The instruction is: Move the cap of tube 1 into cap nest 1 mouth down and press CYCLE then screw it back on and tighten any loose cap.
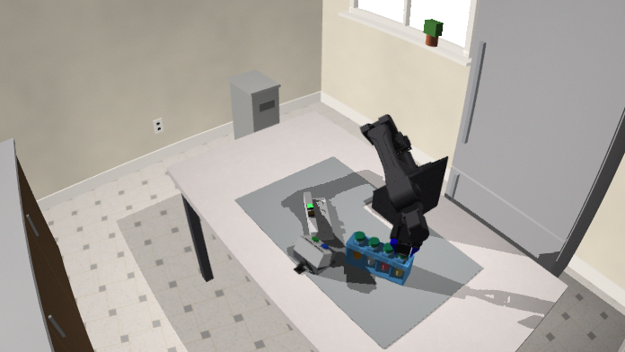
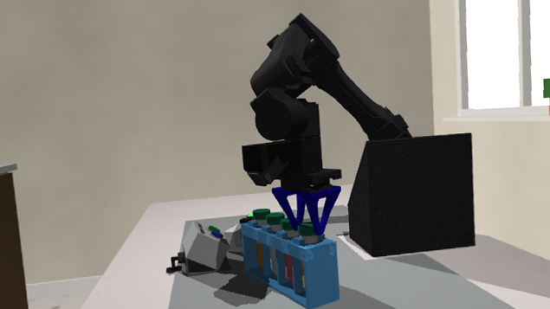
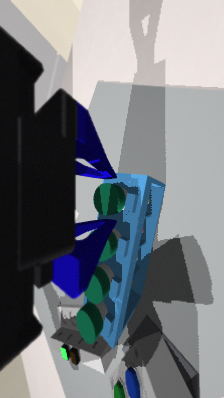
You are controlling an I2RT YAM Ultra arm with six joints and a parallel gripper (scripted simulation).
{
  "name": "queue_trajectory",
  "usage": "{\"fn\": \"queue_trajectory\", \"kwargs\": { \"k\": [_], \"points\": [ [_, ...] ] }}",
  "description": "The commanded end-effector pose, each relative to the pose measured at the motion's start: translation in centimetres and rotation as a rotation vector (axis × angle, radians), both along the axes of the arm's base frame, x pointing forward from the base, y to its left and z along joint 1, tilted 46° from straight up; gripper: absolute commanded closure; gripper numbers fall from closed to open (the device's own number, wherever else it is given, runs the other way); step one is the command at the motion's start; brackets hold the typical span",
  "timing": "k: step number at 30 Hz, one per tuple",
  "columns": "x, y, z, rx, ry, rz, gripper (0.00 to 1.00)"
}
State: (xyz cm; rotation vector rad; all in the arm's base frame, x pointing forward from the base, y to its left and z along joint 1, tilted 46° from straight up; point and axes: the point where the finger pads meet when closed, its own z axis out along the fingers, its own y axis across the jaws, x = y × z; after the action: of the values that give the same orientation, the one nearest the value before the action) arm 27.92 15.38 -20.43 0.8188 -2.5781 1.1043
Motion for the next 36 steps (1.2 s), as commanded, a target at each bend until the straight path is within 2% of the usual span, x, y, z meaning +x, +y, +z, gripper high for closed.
{"fn": "queue_trajectory", "kwargs": {
  "k": [1, 2, 4, 5, 6, 7, 9, 11, 13, 14, 16, 17, 18, 19, 20, 30, 31, 36],
  "points": [
    [0.18, 0.46, 0.26, 0.003, 0.191, 0.2, 0.51],
    [0.18, 0.46, 0.26, 0.003, 0.191, 0.2, 0.51],
    [0.18, 0.46, 0.26, -0.001, 0.298, 0.304, 0.51],
    [0.18, 0.46, 0.26, -0.001, 0.31, 0.316, 0.51],
    [0.18, 0.46, 0.26, -0.003, 0.37, 0.374, 0.51],
    [0.19, 0.46, 0.26, -0.003, 0.37, 0.374, 0.51],
    [0.19, 0.46, 0.26, -0.007, 0.478, 0.479, 0.51],
    [0.19, 0.46, 0.26, -0.007, 0.478, 0.479, 0.51],
    [0.19, 0.46, 0.26, -0.011, 0.609, 0.605, 0.51],
    [0.19, 0.46, 0.26, -0.011, 0.609, 0.606, 0.51],
    [0.19, 0.46, 0.26, -0.014, 0.716, 0.709, 0.51],
    [0.19, 0.46, 0.27, -0.015, 0.729, 0.722, 0.51],
    [0.19, 0.46, 0.26, -0.017, 0.789, 0.78, 0.51],
    [0.19, 0.45, 0.26, -0.017, 0.789, 0.78, 0.51],
    [0.19, 0.46, 0.26, -0.019, 0.849, 0.838, 0.51],
    [0.19, 0.44, 0.26, -0.019, 0.862, 0.85, 0.51],
    [0.19, 0.44, 0.26, -0.019, 0.862, 0.85, 1.0],
    [0.19, 0.45, 0.26, -0.019, 0.862, 0.85, 1.0]
  ]
}}
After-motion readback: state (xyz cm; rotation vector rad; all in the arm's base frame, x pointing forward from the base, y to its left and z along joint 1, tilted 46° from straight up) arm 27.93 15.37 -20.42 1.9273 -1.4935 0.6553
